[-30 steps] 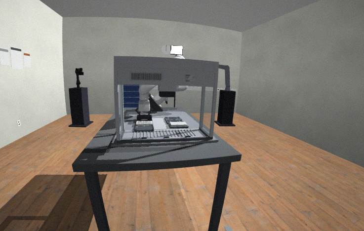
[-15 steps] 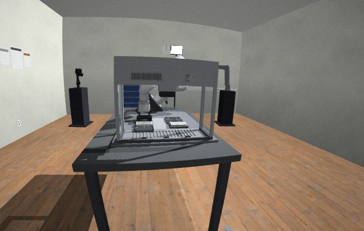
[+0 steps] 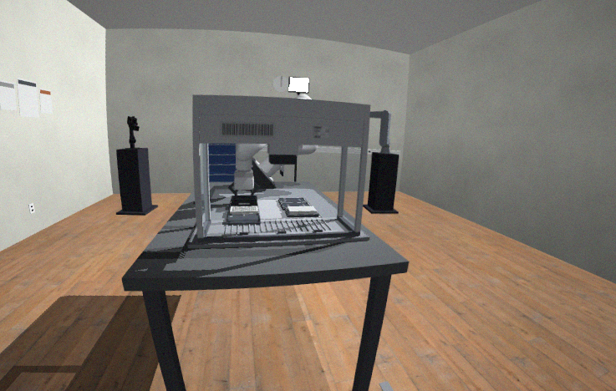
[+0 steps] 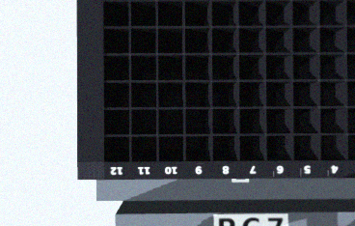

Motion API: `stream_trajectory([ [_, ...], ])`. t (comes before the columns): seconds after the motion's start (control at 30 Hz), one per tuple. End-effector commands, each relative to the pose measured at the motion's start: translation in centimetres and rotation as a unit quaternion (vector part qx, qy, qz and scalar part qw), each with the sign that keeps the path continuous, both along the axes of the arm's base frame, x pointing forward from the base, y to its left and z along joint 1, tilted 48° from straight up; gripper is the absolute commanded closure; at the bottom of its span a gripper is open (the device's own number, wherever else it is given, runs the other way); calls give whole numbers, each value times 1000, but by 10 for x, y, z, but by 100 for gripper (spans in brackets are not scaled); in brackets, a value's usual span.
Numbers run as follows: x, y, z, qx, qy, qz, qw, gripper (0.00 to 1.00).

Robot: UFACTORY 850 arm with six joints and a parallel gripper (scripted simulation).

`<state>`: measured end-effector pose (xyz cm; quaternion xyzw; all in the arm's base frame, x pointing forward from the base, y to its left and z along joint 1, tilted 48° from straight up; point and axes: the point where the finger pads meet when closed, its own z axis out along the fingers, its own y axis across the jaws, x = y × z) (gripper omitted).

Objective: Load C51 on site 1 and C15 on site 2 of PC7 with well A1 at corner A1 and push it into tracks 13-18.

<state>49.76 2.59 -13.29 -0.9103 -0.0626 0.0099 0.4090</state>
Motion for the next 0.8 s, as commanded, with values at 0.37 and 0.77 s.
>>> stream_trajectory([
  [0.37,15,1,1,0,-1,0,1000,18],
  [0.77,27,3,1,0,-1,0,1000,18],
])
